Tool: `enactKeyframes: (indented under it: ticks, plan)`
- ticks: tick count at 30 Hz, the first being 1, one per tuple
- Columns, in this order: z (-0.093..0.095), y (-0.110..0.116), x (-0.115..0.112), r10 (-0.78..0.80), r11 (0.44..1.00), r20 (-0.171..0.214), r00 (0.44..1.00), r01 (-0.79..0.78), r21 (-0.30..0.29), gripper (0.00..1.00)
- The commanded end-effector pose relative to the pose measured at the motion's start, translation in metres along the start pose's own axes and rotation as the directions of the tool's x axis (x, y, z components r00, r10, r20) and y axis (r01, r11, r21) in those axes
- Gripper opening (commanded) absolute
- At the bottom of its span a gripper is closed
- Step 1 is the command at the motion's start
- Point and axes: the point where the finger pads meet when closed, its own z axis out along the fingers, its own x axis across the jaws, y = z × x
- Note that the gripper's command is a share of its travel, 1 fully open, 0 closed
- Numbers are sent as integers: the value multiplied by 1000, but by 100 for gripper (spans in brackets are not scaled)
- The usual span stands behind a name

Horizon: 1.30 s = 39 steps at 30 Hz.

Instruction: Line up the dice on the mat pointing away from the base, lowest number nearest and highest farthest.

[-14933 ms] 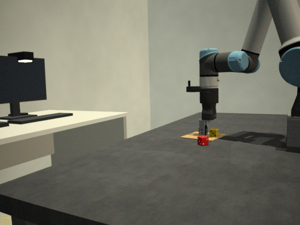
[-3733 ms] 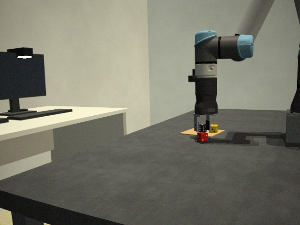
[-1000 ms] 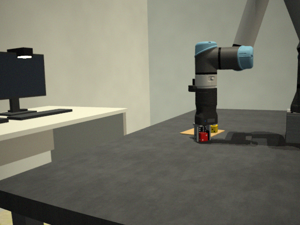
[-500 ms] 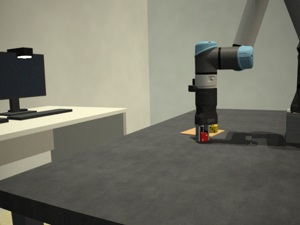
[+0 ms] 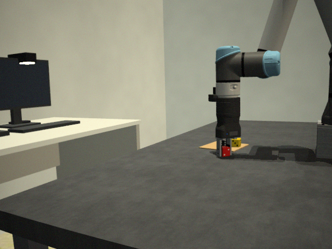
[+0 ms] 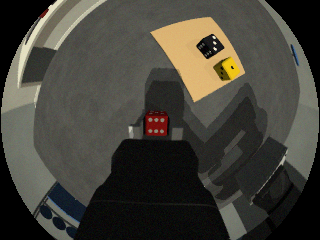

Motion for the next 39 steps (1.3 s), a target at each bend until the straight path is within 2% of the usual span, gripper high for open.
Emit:
enactKeyframes:
  ticks: [1, 13, 24, 39]
  plan:
    - [0, 0, 0, 0, 1000, 1, 1000, 0, 1, 57]
    - [-2, 0, 0, 0, 1000, 1, 1000, 0, 1, 57]
    - [-21, 0, 0, 0, 1000, 1, 1000, 0, 1, 57]
    - [-85, 0, 0, 0, 1000, 1, 1000, 0, 1, 57]
